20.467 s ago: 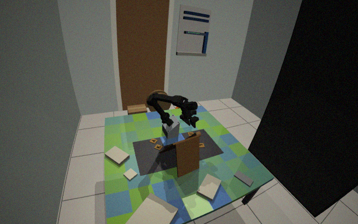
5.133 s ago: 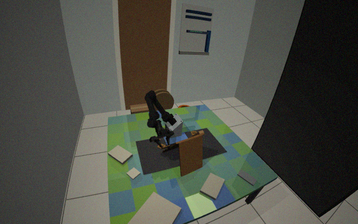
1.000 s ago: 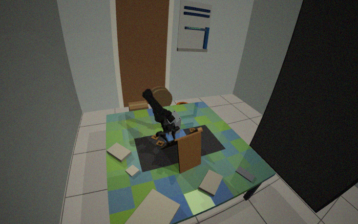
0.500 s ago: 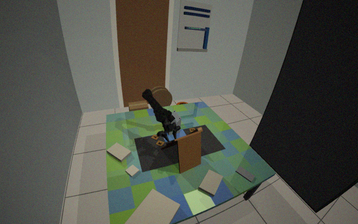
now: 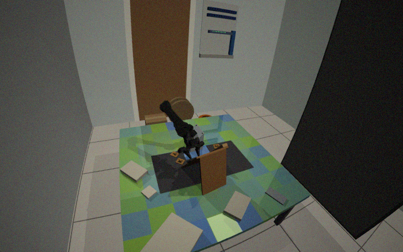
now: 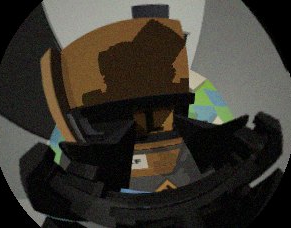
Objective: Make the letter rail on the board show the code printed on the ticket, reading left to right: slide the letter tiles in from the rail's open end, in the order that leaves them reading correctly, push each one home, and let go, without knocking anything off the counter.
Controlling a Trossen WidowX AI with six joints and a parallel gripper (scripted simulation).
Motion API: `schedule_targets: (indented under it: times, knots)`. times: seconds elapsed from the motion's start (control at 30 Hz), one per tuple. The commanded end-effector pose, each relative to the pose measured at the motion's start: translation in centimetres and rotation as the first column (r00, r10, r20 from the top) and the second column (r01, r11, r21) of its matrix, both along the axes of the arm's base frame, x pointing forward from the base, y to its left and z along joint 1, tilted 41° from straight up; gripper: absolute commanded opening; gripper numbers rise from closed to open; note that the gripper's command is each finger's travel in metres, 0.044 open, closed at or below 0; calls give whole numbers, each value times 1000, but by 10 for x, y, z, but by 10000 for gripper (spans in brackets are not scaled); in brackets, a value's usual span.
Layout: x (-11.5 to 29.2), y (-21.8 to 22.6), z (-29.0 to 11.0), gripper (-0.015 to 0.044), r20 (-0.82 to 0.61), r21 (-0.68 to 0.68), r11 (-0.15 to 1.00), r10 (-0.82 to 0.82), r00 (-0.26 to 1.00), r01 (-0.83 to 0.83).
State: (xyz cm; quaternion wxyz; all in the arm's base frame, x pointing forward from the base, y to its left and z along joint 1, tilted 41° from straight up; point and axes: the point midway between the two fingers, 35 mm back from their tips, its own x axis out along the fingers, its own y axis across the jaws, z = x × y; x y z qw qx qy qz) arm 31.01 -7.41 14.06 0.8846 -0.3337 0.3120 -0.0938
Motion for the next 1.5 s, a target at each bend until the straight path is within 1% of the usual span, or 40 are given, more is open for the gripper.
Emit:
schedule_targets:
  times: [0.0, 1.47]
  knots:
    - [-1, 2, -3, 0, -2, 1, 1000, -5, 1000, 5]
    - [-2, 21, -20, 0, -3, 2, 1000, -5, 1000, 5]
